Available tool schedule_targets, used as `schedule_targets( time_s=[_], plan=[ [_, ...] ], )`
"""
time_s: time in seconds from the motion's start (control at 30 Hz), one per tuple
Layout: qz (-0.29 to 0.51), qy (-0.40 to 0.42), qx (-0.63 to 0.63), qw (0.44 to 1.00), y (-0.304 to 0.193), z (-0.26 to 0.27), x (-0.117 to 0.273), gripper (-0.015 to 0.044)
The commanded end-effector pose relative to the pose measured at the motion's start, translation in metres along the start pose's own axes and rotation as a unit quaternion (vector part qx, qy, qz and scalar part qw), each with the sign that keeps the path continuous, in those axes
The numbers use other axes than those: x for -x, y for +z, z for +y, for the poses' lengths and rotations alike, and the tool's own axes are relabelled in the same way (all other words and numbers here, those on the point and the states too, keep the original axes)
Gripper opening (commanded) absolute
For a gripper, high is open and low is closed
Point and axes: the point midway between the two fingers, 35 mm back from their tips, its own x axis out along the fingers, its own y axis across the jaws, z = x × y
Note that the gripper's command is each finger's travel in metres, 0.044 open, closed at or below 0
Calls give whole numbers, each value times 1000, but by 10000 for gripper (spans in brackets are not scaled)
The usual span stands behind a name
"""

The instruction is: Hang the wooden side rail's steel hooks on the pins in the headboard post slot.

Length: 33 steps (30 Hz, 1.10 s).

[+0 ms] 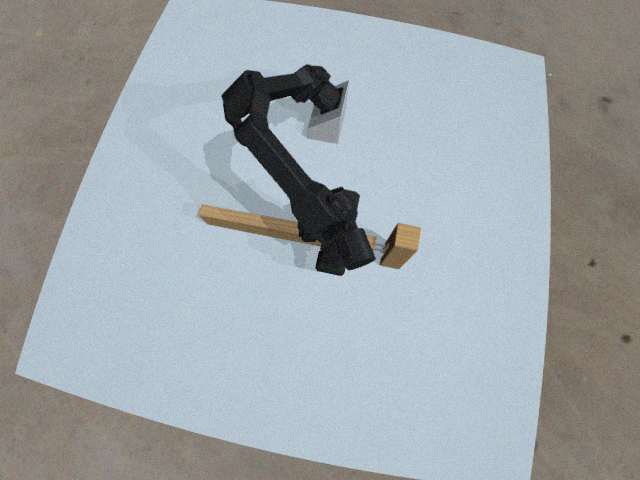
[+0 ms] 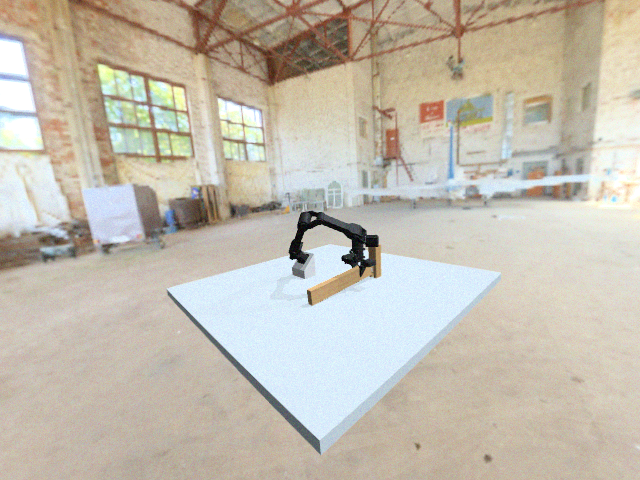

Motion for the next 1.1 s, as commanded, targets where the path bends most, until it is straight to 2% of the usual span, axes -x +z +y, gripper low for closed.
schedule_targets(
  time_s=[0.0,1.07],
  plan=[
    [2,4,2,1000,-3,1,4,0],
    [2,4,2,1000,-7,0,4,0]
  ],
)
